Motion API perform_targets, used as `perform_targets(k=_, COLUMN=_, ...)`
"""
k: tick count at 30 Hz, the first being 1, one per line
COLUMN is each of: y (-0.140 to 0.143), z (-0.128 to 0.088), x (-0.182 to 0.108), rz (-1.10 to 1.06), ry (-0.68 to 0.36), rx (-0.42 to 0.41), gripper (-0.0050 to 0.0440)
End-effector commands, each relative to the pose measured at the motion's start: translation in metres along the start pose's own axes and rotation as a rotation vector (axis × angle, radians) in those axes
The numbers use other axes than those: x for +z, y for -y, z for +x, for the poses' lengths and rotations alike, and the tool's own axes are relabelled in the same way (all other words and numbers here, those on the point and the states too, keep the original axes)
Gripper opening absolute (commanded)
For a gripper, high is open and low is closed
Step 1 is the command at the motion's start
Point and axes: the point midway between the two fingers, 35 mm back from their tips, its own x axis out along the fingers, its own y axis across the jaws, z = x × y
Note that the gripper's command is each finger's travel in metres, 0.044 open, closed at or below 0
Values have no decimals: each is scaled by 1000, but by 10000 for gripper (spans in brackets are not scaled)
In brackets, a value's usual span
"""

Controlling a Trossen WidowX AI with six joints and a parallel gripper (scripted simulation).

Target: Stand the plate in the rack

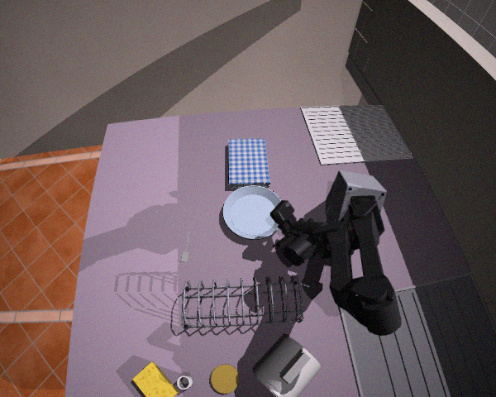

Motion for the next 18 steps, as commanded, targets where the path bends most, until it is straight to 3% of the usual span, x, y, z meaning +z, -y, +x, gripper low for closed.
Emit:
perform_targets(k=1, y=0, z=1, x=-2, rz=5, ry=-4, rx=-1, gripper=99)
perform_targets(k=18, y=0, z=3, x=-1, rz=5, ry=9, rx=-5, gripper=99)
